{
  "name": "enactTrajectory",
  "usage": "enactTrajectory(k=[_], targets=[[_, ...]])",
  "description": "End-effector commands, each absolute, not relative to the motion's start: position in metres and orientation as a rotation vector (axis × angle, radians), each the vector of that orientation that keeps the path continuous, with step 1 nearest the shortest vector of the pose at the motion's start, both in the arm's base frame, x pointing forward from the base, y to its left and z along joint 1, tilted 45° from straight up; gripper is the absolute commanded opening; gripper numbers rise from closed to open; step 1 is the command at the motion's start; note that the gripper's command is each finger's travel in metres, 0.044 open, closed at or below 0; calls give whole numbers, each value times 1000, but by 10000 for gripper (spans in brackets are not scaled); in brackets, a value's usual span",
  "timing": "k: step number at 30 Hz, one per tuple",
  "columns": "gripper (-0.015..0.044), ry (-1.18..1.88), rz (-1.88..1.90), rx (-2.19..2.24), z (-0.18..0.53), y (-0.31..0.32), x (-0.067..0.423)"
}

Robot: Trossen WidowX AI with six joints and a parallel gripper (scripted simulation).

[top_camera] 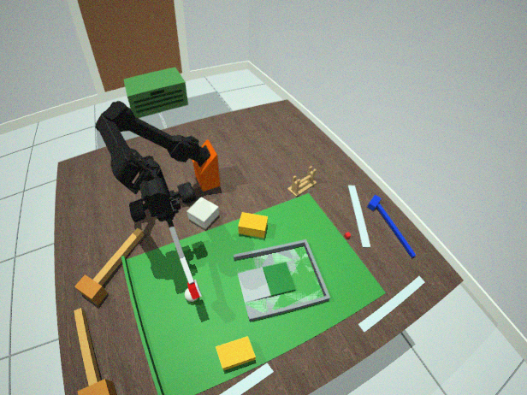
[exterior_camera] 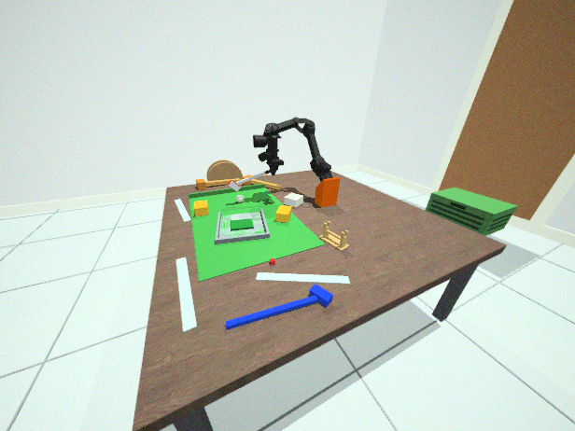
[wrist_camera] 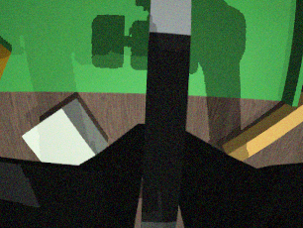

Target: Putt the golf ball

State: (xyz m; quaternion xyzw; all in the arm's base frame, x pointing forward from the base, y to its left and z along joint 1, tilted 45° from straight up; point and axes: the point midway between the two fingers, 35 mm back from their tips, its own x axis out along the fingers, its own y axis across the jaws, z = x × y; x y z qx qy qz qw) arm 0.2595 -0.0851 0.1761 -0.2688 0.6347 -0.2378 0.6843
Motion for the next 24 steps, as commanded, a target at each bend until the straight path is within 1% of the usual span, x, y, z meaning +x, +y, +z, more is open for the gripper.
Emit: enactTrajectory(k=[1, 9, 19, 24], targets=[[0, 1369, -669, -513, 196, -105, 239], [0, 1352, -712, -483, 202, -111, 232], [0, 1351, -714, -484, 177, -137, 234], [0, 1350, -714, -485, 174, -140, 234]])
